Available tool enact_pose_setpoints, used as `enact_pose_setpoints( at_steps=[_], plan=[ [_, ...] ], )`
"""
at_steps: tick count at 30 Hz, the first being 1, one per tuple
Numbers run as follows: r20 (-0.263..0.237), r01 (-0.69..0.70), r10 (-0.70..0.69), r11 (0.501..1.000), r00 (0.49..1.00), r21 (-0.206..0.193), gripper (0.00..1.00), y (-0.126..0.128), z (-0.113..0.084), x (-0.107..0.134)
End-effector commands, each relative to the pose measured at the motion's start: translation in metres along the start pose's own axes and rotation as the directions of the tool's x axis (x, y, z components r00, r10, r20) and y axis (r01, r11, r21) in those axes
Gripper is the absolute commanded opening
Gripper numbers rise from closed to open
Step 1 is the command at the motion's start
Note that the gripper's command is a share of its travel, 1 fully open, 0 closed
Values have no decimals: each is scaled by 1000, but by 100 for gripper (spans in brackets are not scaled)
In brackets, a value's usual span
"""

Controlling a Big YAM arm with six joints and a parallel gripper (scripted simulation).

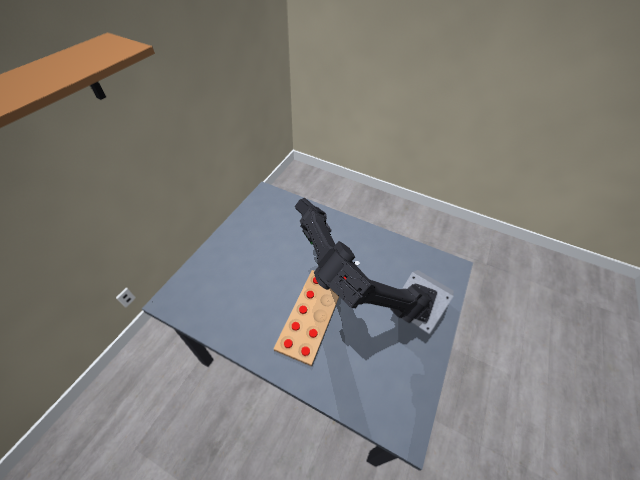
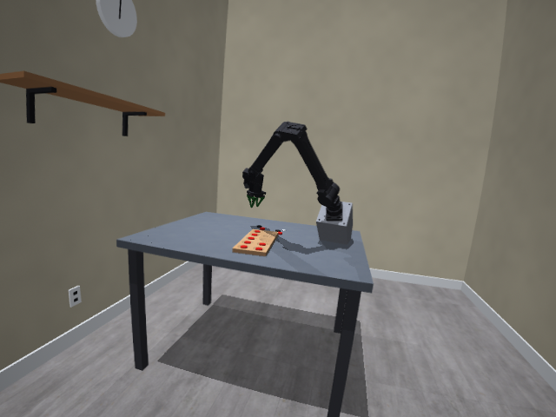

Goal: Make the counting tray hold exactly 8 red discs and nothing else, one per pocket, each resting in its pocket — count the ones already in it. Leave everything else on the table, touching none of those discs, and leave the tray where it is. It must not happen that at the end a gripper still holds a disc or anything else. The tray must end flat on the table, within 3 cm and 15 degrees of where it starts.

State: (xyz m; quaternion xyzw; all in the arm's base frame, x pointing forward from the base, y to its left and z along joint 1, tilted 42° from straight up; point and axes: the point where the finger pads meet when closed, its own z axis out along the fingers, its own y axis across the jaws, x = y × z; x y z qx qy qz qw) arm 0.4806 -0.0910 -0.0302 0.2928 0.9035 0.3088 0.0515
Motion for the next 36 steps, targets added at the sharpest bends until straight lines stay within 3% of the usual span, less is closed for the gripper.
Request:
enact_pose_setpoints(
  at_steps=[1, 4, 7, 9, 14, 19, 36],
  plan=[
    [-43, -104, 104, 995, 994, -1, 46, -24, 4, -2],
    [-113, -200, 197, 980, 974, -18, 46, -42, 15, 9],
    [-149, -252, 246, 967, 958, -24, 46, -51, 21, 15],
    [-181, -238, 231, 971, 956, -17, 46, -41, 33, 23],
    [-151, -226, 219, 974, 964, -31, 46, -37, 18, 16],
    [-192, -259, 252, 966, 949, -11, 46, -50, 33, 32],
    [-190, -247, 240, 969, 952, -13, 46, -48, 43, 36]
  ],
)
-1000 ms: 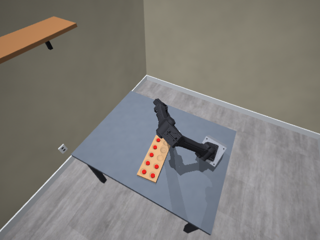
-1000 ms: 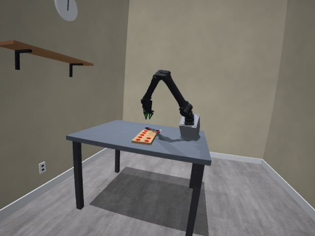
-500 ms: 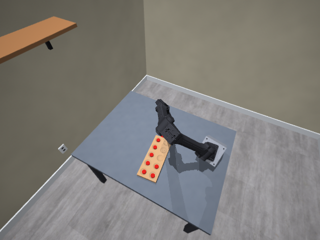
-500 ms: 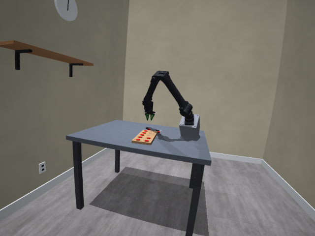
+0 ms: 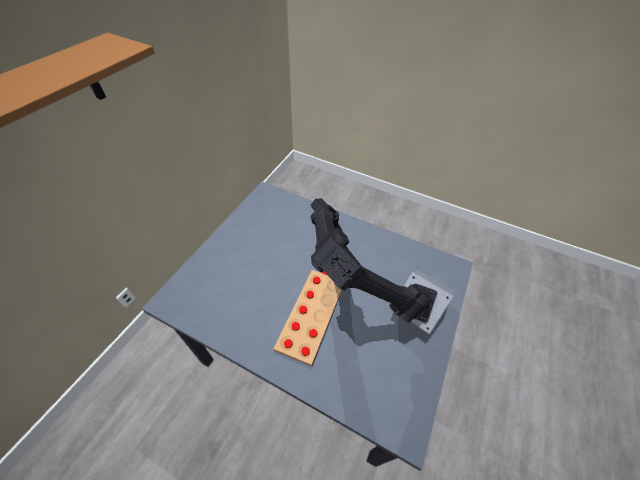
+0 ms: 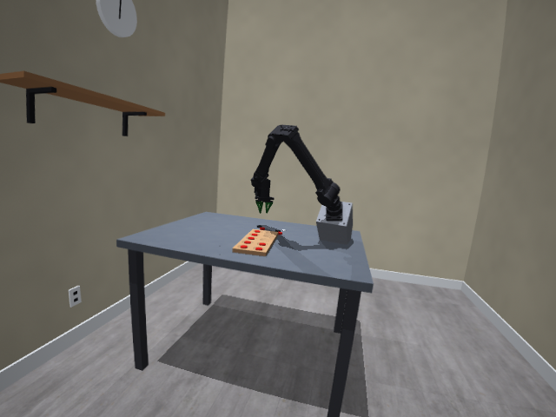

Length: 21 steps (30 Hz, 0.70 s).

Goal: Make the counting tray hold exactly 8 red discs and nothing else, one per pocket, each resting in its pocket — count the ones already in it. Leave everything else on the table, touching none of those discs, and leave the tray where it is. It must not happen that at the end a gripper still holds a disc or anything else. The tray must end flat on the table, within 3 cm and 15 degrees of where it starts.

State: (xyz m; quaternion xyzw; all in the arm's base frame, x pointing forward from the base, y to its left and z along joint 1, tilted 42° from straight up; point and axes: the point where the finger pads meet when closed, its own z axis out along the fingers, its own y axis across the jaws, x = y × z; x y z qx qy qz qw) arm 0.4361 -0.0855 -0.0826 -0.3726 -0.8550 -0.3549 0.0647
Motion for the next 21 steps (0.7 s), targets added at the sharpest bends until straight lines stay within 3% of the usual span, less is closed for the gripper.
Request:
enact_pose_setpoints(
  at_steps=[1, 21],
  plan=[
    [-6, 1, -1, 1000, 1000, 2, 46, 0, 11, 0],
    [-5, 2, -2, 1000, 1000, 2, 46, 1, 29, -2]
  ],
)
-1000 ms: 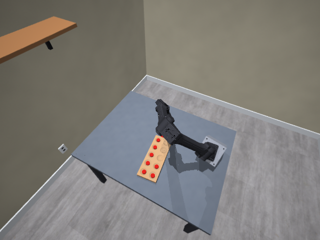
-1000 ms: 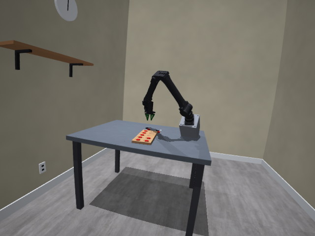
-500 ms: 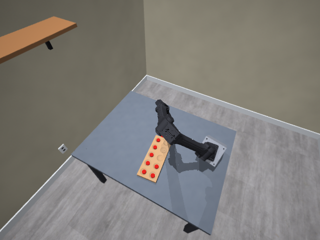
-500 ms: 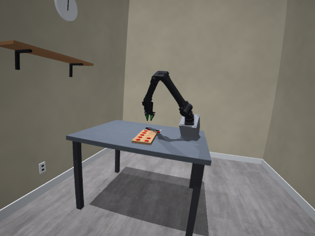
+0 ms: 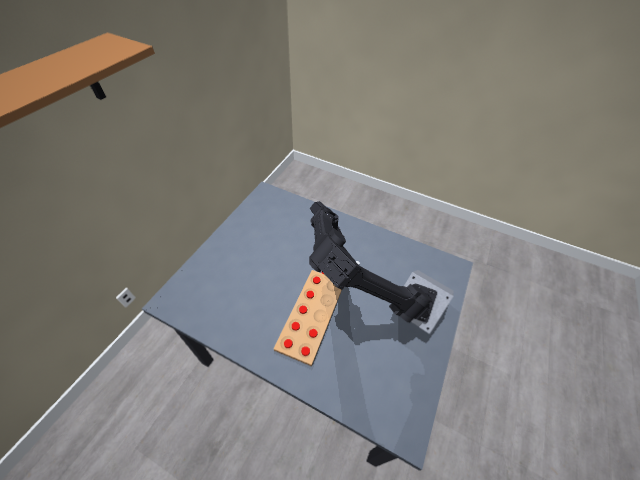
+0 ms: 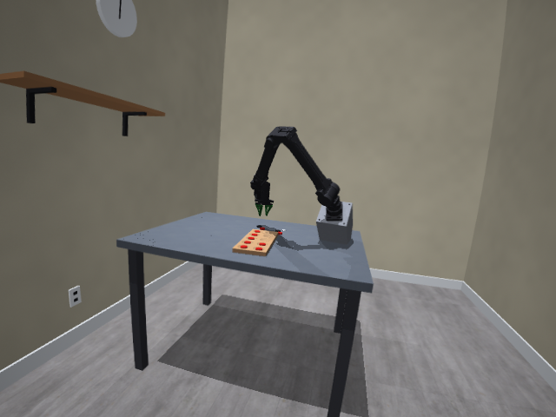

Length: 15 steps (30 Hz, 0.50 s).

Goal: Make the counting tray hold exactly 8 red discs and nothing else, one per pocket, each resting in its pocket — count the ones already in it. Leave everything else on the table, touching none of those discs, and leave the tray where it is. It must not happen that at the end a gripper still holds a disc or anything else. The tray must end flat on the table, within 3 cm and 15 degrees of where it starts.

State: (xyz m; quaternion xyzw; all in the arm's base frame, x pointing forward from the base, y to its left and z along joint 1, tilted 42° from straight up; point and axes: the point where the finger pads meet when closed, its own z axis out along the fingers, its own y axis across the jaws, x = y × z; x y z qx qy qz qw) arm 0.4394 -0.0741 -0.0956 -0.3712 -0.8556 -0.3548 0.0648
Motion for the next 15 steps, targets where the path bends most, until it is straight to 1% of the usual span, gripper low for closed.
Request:
enact_pose_setpoints(
  at_steps=[1, 5, 6, 9, 15],
  plan=[
    [-5, -1, 1, 1000, 1000, 2, 46, 1, 13, -1],
    [-7, -3, 3, 1000, 1000, 2, 46, 0, 16, 0],
    [1, 5, -5, 1000, 1000, 0, 46, 3, 16, -5],
    [-6, -2, 2, 1000, 1000, 2, 46, 0, 22, 0],
    [-7, -3, 3, 1000, 1000, 3, 46, 0, 32, 0]
  ],
)
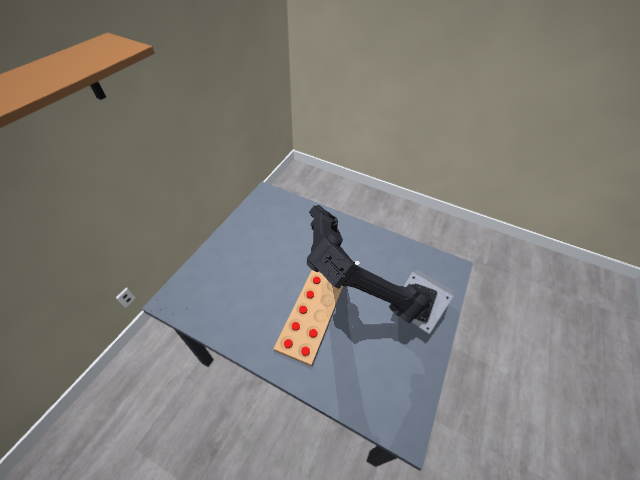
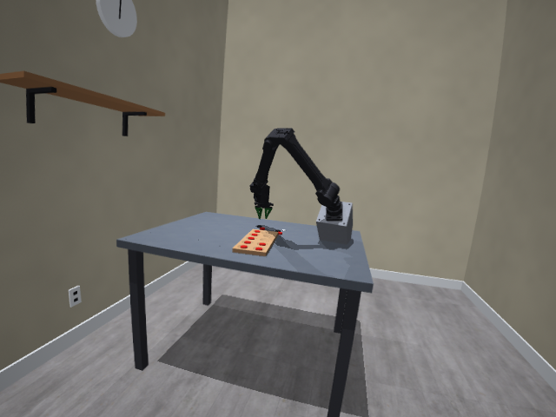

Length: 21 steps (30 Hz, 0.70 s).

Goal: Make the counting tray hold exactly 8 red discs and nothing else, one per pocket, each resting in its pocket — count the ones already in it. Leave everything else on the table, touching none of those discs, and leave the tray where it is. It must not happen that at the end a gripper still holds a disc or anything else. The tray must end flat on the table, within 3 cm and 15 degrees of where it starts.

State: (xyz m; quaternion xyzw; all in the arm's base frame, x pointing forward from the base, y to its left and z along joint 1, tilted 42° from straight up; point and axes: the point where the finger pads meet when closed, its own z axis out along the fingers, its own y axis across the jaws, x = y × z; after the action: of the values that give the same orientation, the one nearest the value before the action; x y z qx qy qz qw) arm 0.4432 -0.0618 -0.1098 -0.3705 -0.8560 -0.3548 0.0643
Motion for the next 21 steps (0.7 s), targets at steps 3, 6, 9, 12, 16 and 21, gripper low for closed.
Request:
enact_pose_setpoints(
  at_steps=[3, 6, 9, 12, 16, 21],
  plan=[
    [-6, -3, 3, 1000, 1000, 2, 46, 0, 17, 0],
    [-6, -3, 3, 1000, 1000, 2, 46, 0, 21, 0],
    [-7, -4, 4, 1000, 1000, 3, 46, 0, 24, 0],
    [-6, -3, 3, 1000, 1000, 3, 46, 0, 29, 0],
    [-6, -4, 4, 1000, 1000, 3, 46, 0, 36, 0],
    [-8, -5, 5, 1000, 1000, 3, 46, -1, 43, 1]
  ],
)
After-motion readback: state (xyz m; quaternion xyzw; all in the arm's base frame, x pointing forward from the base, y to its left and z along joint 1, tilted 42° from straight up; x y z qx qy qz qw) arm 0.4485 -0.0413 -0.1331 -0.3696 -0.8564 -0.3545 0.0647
